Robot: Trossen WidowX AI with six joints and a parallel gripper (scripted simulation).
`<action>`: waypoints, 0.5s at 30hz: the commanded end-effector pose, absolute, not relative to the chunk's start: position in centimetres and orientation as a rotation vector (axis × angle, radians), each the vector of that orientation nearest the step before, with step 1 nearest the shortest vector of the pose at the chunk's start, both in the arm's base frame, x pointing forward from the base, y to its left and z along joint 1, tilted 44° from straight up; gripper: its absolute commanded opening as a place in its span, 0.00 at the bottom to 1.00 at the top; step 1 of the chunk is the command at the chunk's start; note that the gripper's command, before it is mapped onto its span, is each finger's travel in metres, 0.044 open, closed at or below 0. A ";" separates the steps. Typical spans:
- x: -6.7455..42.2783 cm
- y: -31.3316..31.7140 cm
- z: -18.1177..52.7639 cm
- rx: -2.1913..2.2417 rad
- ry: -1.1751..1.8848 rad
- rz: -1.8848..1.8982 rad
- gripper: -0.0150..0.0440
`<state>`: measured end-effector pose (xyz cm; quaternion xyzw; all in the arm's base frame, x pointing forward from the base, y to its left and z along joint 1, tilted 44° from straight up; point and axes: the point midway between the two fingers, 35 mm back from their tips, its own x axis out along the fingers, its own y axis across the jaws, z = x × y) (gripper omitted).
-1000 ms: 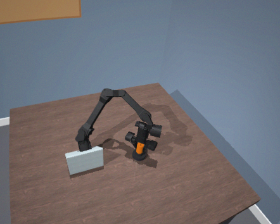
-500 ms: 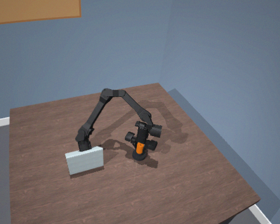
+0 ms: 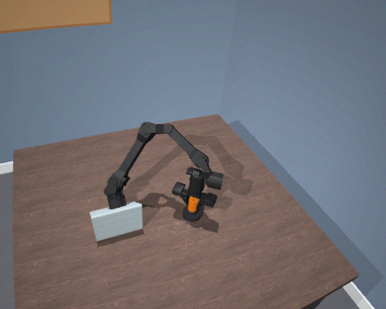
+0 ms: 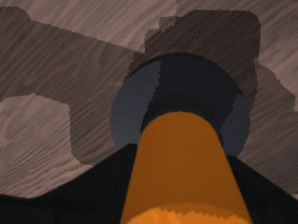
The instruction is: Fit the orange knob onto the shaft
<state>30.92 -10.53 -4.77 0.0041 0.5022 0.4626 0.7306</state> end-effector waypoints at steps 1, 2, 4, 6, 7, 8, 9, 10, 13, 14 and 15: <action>30.9 -10.6 -4.8 0.014 1.108 1.014 0.52; 30.9 -10.6 -4.8 0.014 1.108 1.014 0.57; 30.9 -10.6 -4.8 0.014 1.108 1.014 0.65; 30.9 -10.6 -4.8 0.014 1.108 1.014 0.74; 30.9 -10.6 -4.8 0.014 1.108 1.014 0.79; 30.9 -10.6 -4.8 0.014 1.108 1.014 0.83; 30.9 -10.6 -4.8 0.014 1.108 1.014 0.88; 30.9 -10.6 -4.8 0.014 1.108 1.014 0.92; 30.9 -10.6 -4.8 0.014 1.108 1.014 1.00; 30.9 -10.6 -4.8 0.014 1.108 1.014 1.00; 30.9 -10.6 -4.8 0.014 1.108 1.014 1.00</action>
